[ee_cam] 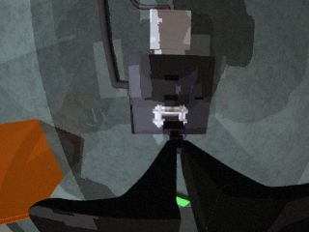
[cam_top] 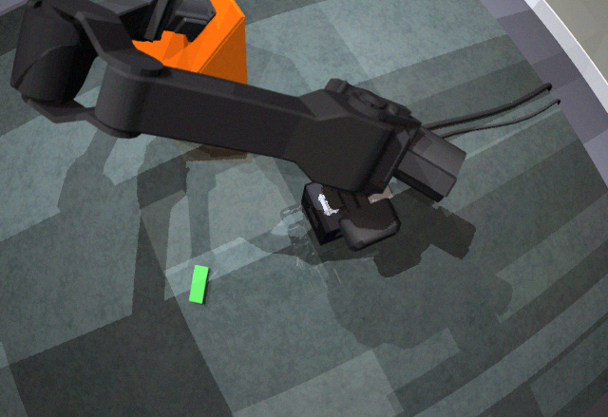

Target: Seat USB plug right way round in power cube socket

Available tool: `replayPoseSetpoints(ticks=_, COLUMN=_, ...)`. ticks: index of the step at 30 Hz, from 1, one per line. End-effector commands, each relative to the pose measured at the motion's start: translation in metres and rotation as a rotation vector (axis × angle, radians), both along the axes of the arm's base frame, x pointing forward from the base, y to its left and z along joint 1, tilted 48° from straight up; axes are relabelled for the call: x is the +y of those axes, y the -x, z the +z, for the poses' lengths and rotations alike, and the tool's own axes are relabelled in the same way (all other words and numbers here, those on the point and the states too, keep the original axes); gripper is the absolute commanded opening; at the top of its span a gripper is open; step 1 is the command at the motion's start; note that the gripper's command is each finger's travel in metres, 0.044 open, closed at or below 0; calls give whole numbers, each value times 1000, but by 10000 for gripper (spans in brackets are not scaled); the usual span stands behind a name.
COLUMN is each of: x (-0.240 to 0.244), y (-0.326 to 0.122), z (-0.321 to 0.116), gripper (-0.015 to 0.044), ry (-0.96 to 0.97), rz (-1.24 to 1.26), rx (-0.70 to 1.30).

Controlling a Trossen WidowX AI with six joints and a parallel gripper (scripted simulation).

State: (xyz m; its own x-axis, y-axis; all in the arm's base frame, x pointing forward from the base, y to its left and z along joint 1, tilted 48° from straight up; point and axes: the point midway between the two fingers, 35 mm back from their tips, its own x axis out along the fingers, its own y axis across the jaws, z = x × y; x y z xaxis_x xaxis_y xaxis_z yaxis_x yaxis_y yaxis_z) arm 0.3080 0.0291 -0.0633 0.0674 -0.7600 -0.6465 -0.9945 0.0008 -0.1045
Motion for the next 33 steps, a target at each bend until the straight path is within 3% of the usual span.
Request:
replayPoseSetpoints(ticks=1, x=-1, y=0, z=-1, gripper=0, ry=6, rz=-4, rx=-6)
replayPoseSetpoints(ticks=33, x=-4, y=0, z=-3, gripper=0, ry=9, rz=-6, rx=-9)
